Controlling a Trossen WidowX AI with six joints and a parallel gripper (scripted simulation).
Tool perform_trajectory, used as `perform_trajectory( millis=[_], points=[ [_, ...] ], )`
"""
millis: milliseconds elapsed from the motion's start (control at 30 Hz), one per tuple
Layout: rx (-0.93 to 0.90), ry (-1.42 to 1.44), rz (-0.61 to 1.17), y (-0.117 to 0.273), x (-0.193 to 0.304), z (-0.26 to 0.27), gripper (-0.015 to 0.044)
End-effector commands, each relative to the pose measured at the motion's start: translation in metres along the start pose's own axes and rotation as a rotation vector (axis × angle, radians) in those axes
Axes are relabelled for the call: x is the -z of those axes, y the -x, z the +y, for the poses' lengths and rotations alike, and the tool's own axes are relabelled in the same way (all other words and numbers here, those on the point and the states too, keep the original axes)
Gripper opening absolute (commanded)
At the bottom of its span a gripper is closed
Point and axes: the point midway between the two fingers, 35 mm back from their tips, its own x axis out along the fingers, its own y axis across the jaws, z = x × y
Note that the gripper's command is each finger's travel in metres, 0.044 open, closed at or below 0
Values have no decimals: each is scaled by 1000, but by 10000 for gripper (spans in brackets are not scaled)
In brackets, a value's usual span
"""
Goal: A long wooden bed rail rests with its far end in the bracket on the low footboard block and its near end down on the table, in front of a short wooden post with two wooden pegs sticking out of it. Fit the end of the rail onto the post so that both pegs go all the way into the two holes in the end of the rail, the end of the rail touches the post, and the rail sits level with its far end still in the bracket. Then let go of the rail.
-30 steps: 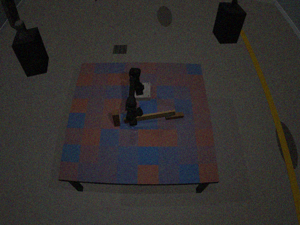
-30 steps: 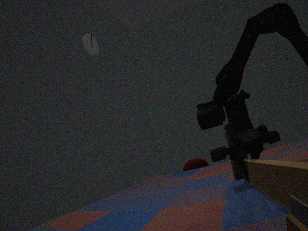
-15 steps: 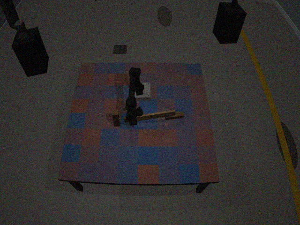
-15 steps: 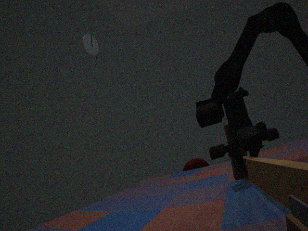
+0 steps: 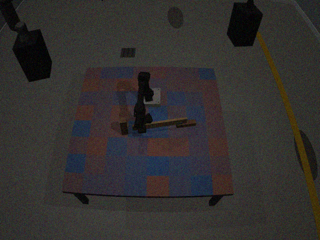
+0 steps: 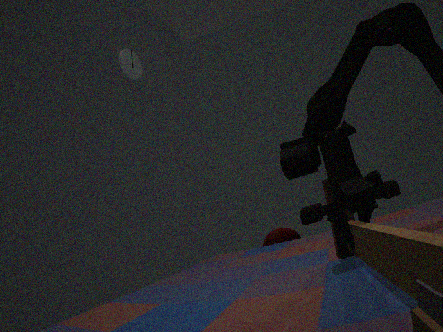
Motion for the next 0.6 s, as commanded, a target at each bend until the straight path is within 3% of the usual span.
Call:
perform_trajectory(
  millis=[0, 567],
  points=[
    [16, -2, -1, 6, 0, -4, 0],
    [16, -2, -1, 15, 0, -4, 0]
  ],
)
